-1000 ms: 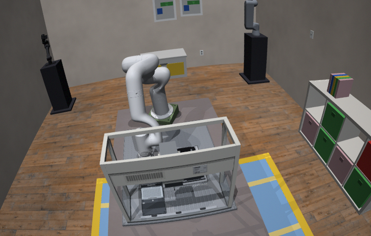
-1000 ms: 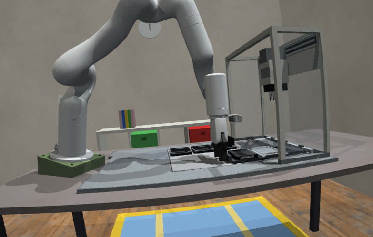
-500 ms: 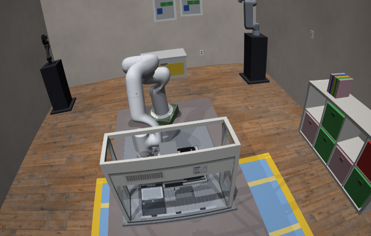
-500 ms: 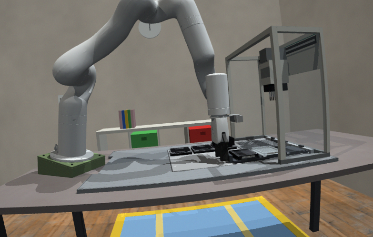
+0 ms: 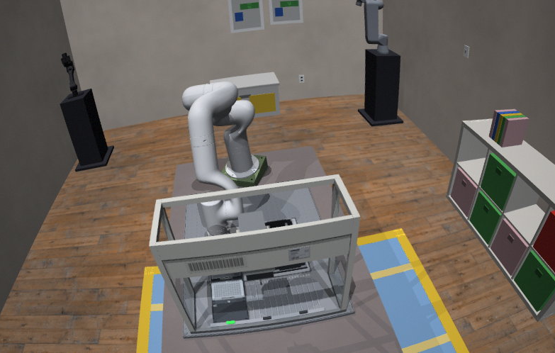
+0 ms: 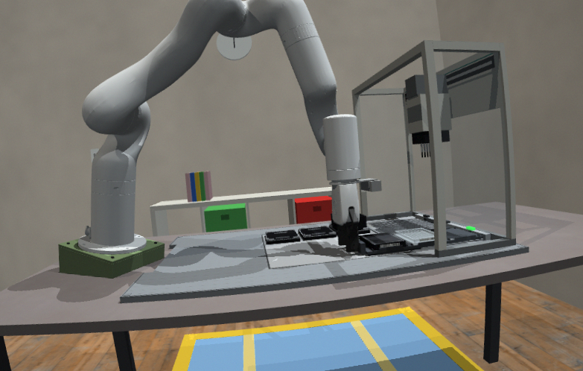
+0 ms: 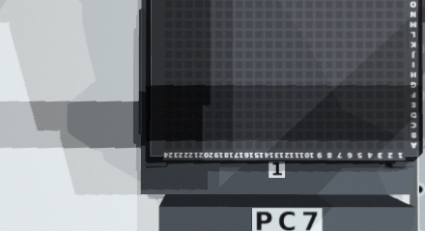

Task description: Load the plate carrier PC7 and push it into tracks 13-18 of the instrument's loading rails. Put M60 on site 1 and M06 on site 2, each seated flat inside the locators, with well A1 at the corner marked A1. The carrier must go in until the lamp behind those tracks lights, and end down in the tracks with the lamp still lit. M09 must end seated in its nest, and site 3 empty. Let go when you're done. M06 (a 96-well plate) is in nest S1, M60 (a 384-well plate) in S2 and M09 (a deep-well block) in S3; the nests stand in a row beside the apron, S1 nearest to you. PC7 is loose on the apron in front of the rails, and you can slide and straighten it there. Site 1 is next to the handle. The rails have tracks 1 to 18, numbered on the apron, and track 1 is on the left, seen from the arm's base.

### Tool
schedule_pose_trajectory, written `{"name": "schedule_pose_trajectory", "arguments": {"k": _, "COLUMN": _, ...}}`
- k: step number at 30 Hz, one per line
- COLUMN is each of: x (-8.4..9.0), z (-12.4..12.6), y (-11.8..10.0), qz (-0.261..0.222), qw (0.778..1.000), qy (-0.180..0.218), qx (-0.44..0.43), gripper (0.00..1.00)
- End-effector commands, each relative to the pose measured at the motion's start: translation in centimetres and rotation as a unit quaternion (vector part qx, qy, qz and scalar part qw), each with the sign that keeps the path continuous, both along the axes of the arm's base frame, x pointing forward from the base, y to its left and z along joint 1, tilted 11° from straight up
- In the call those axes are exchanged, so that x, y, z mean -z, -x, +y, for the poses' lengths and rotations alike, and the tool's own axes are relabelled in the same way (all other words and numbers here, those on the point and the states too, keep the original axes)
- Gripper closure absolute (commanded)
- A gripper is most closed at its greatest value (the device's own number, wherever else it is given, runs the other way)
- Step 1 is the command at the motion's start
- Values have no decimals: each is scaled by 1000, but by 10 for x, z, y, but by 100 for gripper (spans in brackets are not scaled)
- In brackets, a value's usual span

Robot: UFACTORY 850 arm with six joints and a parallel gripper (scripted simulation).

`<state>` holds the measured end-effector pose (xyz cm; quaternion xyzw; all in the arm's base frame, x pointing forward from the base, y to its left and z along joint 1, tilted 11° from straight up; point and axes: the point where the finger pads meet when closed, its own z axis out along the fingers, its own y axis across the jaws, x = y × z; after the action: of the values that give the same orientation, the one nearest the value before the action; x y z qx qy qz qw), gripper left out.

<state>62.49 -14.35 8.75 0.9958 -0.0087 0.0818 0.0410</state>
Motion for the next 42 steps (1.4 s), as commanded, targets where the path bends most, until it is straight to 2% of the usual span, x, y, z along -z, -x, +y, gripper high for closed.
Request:
{"name": "schedule_pose_trajectory", "arguments": {"k": 1, "x": -1, "z": 0, "y": -1, "qz": -1, "qw": 1000, "qy": 0, "qx": 0, "gripper": 18}}
{"name": "schedule_pose_trajectory", "arguments": {"k": 31, "x": -1, "z": 0, "y": 0, "qz": -1, "qw": 1000, "qy": 0, "qx": 0, "gripper": 18}}
{"name": "schedule_pose_trajectory", "arguments": {"k": 42, "x": 0, "z": 0, "y": 7, "qz": -1, "qw": 1000, "qy": 0, "qx": 0, "gripper": 18}}
